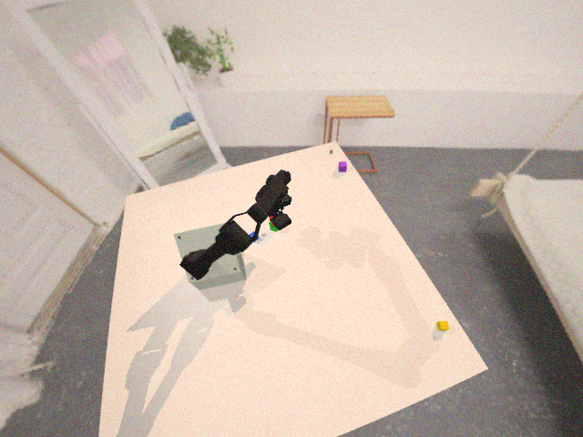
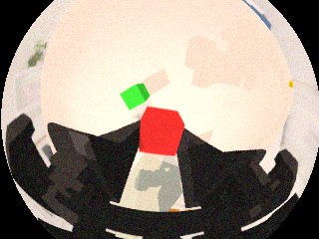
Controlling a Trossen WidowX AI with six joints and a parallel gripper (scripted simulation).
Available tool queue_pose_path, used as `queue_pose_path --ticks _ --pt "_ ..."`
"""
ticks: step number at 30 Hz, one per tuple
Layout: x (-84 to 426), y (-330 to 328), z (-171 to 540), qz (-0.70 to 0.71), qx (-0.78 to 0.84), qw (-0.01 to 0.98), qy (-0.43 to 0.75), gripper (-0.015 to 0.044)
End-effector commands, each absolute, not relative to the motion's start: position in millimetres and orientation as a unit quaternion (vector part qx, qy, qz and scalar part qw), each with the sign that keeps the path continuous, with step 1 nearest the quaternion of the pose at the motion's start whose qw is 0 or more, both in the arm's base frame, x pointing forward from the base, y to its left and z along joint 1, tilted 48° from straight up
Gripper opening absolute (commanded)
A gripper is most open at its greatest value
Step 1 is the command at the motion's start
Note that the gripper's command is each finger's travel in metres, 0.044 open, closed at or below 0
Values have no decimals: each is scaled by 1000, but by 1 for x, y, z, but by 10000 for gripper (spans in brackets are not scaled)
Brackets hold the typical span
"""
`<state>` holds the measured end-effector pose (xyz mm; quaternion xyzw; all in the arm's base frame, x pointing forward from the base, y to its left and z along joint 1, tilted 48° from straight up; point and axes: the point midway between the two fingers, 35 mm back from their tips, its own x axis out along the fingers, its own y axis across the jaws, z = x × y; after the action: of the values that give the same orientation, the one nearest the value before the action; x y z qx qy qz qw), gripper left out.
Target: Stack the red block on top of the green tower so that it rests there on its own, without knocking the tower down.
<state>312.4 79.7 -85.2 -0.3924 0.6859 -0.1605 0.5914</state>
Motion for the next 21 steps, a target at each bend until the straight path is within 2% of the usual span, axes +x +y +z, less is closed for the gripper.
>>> queue_pose_path --ticks 1,9,21 --pt "311 95 -101 -162 -390 593 685 0" --pt "305 112 -123 -166 -390 593 685 0" --pt "306 88 -145 -166 -391 593 684 0"
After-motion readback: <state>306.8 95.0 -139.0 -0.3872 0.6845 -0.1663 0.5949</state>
